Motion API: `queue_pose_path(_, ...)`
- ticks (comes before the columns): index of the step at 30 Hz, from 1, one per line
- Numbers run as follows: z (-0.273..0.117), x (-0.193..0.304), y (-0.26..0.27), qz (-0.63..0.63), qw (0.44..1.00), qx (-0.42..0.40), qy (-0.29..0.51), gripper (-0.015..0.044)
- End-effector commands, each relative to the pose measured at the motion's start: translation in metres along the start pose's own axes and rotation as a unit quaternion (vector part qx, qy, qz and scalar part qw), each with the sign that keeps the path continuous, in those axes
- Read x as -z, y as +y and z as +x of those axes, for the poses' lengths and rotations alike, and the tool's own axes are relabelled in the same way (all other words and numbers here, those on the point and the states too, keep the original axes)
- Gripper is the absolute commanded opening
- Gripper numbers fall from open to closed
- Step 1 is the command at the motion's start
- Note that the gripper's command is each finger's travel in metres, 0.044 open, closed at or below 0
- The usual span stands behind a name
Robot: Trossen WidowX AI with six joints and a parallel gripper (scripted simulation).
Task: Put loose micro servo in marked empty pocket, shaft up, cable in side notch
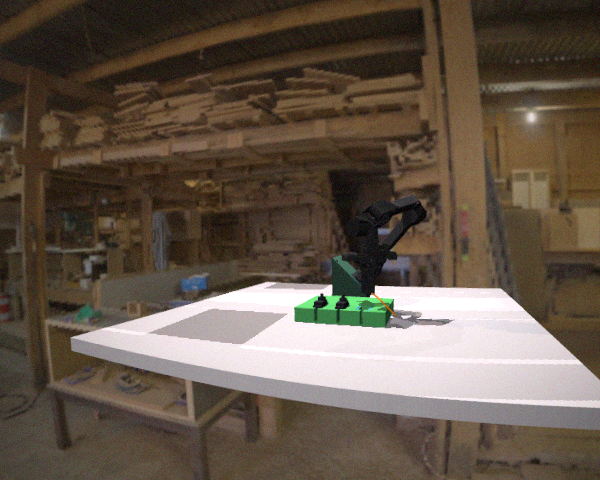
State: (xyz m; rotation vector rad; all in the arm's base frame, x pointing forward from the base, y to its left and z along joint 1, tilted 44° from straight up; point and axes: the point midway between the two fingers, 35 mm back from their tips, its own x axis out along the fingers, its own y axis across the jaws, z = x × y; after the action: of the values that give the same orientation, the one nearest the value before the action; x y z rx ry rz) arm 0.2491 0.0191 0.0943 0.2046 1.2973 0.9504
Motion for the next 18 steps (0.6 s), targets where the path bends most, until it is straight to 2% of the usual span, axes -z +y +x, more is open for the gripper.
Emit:
queue_pose_path(1, -0.0012, -0.0004, -0.0001, 0.064, 0.998, 0.0, -0.003, 0.0)
queue_pose_path(13, -0.0012, -0.0004, 0.0, 0.261, 0.965, -0.001, -0.003, 0.0)
queue_pose_path(18, -0.0012, -0.0004, 0.0, 0.272, 0.962, -0.001, -0.003, 0.0)
